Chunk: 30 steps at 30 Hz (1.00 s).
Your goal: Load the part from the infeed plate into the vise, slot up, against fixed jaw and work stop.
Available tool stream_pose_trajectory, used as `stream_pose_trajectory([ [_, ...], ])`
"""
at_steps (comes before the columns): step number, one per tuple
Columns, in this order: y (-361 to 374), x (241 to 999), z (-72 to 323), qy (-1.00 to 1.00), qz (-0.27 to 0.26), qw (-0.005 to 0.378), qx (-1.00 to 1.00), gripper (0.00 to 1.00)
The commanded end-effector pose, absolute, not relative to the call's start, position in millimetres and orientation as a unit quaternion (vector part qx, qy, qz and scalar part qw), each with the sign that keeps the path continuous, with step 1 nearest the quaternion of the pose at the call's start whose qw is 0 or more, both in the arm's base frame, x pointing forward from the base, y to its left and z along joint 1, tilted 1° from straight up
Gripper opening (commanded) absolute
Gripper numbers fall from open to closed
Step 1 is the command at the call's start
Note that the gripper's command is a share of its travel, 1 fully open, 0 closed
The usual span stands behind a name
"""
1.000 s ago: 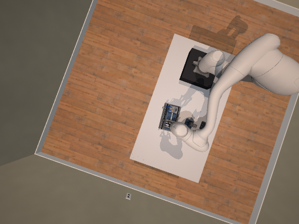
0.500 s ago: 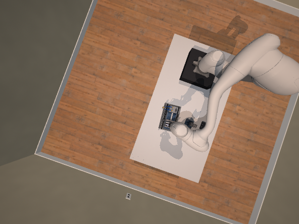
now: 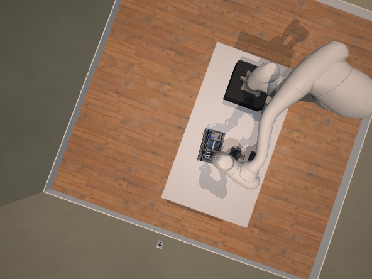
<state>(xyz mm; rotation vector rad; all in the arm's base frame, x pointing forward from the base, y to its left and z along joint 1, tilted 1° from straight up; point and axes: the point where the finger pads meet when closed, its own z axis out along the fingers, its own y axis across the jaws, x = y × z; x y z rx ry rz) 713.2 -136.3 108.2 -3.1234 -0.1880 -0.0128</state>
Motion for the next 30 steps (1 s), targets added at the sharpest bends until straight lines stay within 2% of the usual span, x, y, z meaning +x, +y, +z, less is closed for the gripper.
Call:
stream_pose_trajectory([
  [1, -136.8, 713.3, 108.3, -0.06, -0.004, 0.006, -0.998, 0.0],
  [8, -181.4, 716.9, 107.6, -0.06, -0.004, 0.006, -0.998, 0.0],
  [30, -181.9, 717.0, 107.6, -0.06, -0.004, 0.006, -0.998, 0.0],
])
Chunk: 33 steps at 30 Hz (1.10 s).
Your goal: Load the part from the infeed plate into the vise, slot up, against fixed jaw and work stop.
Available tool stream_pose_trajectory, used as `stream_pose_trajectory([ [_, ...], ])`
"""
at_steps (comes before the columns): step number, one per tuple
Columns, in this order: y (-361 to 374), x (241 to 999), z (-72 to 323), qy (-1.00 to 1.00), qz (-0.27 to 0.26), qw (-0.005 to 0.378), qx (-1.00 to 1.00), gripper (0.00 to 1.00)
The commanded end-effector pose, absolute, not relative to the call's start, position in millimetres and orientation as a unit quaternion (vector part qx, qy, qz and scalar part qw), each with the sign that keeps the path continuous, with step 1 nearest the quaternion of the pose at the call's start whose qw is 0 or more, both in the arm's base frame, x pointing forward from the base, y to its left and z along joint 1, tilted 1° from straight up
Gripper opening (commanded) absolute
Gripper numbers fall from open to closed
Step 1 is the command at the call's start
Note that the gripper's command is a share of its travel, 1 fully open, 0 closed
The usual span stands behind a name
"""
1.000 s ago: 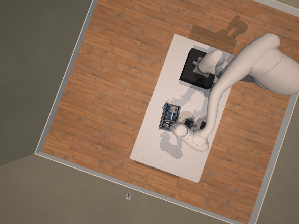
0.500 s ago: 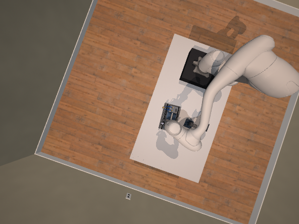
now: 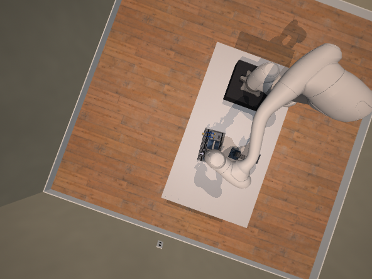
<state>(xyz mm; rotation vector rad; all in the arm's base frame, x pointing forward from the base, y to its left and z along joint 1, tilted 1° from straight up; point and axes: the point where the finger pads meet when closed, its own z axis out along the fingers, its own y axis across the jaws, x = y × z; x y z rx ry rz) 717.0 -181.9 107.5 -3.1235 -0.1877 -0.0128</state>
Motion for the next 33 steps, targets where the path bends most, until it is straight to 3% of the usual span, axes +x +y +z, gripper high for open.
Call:
stream_pose_trajectory([
  [1, -181.9, 717.0, 107.6, -0.06, -0.004, 0.006, -0.998, 0.0],
  [33, -181.7, 717.3, 98.7, -0.06, -0.004, 0.006, -0.998, 0.0],
])
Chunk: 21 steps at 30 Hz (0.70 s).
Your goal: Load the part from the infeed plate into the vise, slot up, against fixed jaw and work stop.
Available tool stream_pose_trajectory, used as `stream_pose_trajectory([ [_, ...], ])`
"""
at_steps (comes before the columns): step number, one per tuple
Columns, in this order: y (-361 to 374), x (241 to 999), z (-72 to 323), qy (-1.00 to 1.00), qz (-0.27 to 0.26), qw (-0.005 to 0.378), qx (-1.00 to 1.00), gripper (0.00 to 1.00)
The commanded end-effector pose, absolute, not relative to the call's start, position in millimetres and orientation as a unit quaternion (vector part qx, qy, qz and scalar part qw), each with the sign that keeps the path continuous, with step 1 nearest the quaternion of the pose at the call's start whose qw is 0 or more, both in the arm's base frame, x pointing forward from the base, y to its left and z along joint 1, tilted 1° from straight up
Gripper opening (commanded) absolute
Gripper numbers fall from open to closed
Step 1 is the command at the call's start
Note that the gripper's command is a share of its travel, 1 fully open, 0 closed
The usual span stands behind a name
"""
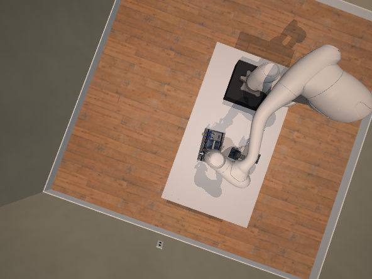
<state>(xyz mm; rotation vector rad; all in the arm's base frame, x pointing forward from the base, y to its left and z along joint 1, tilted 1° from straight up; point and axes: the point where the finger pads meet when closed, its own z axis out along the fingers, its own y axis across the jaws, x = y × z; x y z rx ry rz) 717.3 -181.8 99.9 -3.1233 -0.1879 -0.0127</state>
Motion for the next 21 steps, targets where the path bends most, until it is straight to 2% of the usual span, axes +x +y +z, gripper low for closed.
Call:
stream_pose_trajectory([
  [1, -181.7, 717.4, 97.5, -0.06, -0.004, 0.006, -0.998, 0.0],
  [21, -181.3, 718.4, 71.6, -0.06, -0.004, 0.006, -0.998, 0.0],
])
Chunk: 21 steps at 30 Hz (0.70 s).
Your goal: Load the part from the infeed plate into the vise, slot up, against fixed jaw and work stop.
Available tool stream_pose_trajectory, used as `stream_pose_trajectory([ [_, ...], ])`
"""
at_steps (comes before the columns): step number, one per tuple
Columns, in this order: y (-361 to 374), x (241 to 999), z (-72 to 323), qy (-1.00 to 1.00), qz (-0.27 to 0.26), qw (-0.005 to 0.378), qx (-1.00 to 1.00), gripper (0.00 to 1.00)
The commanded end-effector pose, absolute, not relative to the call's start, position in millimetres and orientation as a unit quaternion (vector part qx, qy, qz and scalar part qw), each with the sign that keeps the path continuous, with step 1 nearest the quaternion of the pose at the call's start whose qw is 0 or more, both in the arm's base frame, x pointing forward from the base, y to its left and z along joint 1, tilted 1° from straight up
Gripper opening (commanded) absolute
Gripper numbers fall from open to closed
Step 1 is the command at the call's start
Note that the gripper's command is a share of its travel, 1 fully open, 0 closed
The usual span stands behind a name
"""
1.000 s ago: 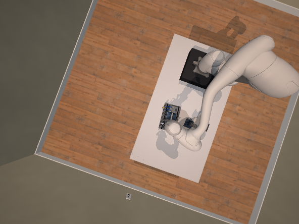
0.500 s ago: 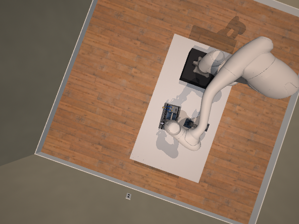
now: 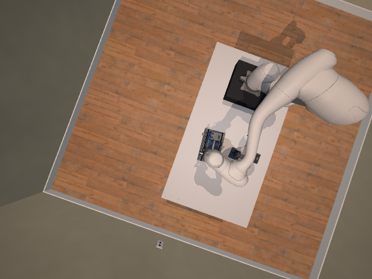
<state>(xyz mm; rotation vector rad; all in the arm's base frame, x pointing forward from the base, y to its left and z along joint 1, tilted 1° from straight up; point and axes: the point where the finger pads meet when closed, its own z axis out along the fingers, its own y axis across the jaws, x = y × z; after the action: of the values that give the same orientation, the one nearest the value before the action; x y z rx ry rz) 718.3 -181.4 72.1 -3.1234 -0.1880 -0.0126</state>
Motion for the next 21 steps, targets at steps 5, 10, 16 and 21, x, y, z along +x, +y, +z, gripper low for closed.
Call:
stream_pose_trajectory([
  [5, -181.3, 718.6, 66.2, -0.06, -0.004, 0.006, -0.998, 0.0],
  [10, -181.2, 718.8, 60.9, -0.06, -0.004, 0.006, -0.998, 0.0],
  [16, -181.1, 718.9, 57.1, -0.06, -0.004, 0.006, -0.998, 0.0],
  [21, -181.1, 719.0, 56.2, -0.06, -0.004, 0.006, -0.998, 0.0],
])
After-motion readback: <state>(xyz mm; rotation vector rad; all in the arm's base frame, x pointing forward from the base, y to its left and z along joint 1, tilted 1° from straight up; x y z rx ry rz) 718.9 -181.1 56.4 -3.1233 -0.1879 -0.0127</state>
